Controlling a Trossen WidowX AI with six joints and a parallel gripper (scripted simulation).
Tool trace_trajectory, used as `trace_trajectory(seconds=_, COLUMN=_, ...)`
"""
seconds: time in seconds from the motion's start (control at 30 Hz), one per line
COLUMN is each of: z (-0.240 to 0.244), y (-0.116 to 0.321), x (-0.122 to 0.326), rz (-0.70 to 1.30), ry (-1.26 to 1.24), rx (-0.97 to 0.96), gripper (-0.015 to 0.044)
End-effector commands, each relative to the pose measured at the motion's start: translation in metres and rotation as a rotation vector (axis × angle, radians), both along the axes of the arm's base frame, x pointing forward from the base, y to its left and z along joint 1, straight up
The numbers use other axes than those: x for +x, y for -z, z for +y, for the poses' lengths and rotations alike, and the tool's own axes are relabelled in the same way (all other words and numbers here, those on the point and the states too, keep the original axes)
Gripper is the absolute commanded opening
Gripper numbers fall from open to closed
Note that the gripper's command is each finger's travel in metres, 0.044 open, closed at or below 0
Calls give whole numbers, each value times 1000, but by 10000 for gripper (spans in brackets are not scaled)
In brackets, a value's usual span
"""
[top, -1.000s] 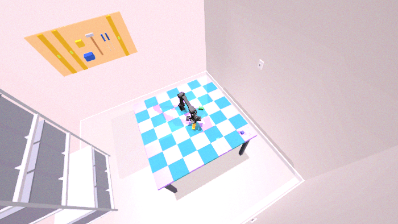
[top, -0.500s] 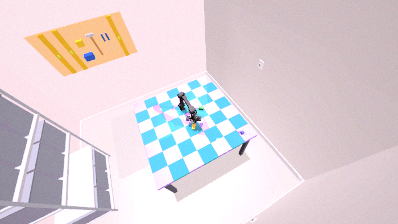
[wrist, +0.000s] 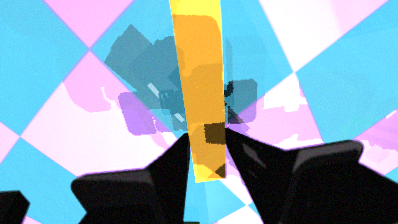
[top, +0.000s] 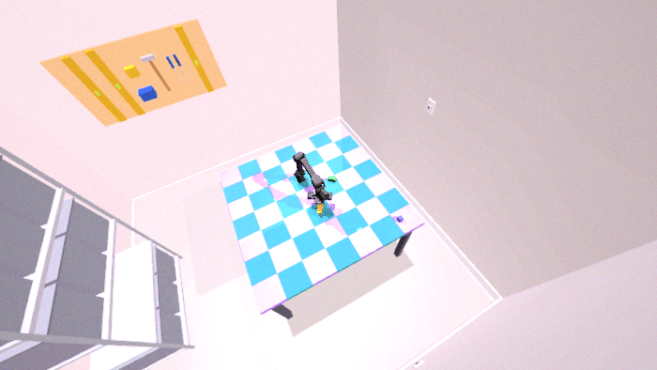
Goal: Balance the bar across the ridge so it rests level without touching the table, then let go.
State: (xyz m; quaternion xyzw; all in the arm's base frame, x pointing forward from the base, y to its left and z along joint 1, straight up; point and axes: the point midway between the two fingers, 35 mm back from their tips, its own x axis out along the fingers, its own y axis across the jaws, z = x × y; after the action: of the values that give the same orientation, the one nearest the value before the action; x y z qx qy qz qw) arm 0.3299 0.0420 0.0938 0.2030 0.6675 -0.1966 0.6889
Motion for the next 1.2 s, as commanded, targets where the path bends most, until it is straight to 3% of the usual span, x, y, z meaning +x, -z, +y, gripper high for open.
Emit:
trace_trajectory(seconds=0.0, z=0, y=0, x=0, rz=0, ry=0, rx=0, gripper=170)
trace_trajectory(seconds=1.0, z=0, y=0, x=0, rz=0, ry=0, rx=0, gripper=185)
trace_trajectory(seconds=1.17, z=0, y=0, x=0, rz=0, ry=0, rx=0, gripper=316)
